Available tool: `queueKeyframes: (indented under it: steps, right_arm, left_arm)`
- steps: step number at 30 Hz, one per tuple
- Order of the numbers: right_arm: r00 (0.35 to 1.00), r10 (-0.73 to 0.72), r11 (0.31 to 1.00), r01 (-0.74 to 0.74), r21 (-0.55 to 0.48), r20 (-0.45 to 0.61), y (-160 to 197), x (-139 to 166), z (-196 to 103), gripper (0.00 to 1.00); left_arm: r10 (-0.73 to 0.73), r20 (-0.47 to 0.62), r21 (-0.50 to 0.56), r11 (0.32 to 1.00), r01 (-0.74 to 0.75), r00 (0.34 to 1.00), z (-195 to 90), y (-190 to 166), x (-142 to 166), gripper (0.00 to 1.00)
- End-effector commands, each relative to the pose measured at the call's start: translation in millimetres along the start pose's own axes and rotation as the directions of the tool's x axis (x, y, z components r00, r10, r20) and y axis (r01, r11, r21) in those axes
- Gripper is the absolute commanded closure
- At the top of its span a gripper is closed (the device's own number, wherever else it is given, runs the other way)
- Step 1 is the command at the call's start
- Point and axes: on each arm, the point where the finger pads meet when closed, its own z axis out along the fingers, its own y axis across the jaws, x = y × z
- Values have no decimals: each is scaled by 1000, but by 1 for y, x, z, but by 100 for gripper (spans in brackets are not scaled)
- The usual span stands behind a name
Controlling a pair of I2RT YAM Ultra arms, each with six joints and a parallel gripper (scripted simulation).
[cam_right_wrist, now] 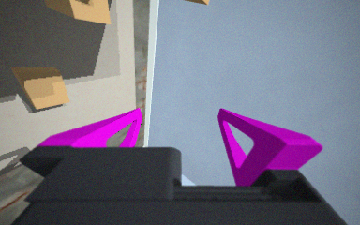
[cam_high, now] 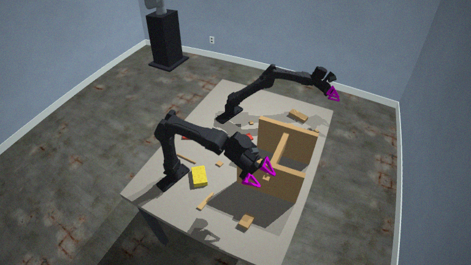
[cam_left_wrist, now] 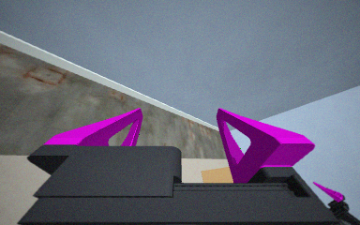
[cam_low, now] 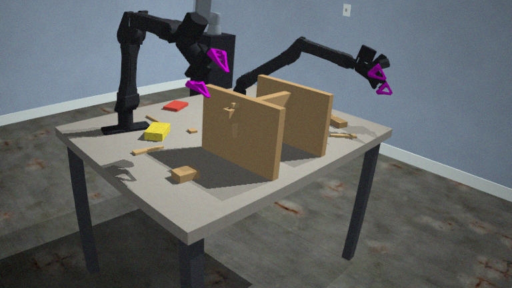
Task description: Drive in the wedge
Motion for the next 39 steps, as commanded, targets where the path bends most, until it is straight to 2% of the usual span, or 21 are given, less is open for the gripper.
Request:
queueKeyframes:
  steps: [1, 13, 16, 24, 30, 33, 39]
  right_arm:
    - [994, 111, 993, -111, 44, -8, -7, 9, -12, 0]
    - [921, 389, 913, -384, 136, -7, -15, 32, -37, 0]
    - [916, 400, 907, -397, 140, 4, -18, 28, -39, 0]
    - [818, 575, 800, -567, 196, 22, -17, 48, -56, 0]
    - [724, 687, 695, -679, 237, 60, -20, 58, -70, 0]
    - [714, 697, 683, -691, 237, 73, -22, 55, -71, 0]
    - [595, 795, 552, -789, 271, 114, -20, 70, -86, 0]
  left_arm:
    - [72, 39, -12, 997, -72, 997, -4, -26, -12, 0]
    - [214, 58, -14, 977, -214, 975, -1, -117, 1, 0]
    - [217, 65, -22, 976, -216, 974, -6, -117, -2, 0]
    - [308, 74, -14, 951, -308, 948, -10, -180, 18, 0]
    - [371, 88, -19, 929, -371, 925, -21, -220, 32, 0]
    - [373, 94, -29, 928, -372, 923, -26, -220, 30, 0]
    - [438, 106, -21, 898, -439, 892, -39, -264, 51, 0]
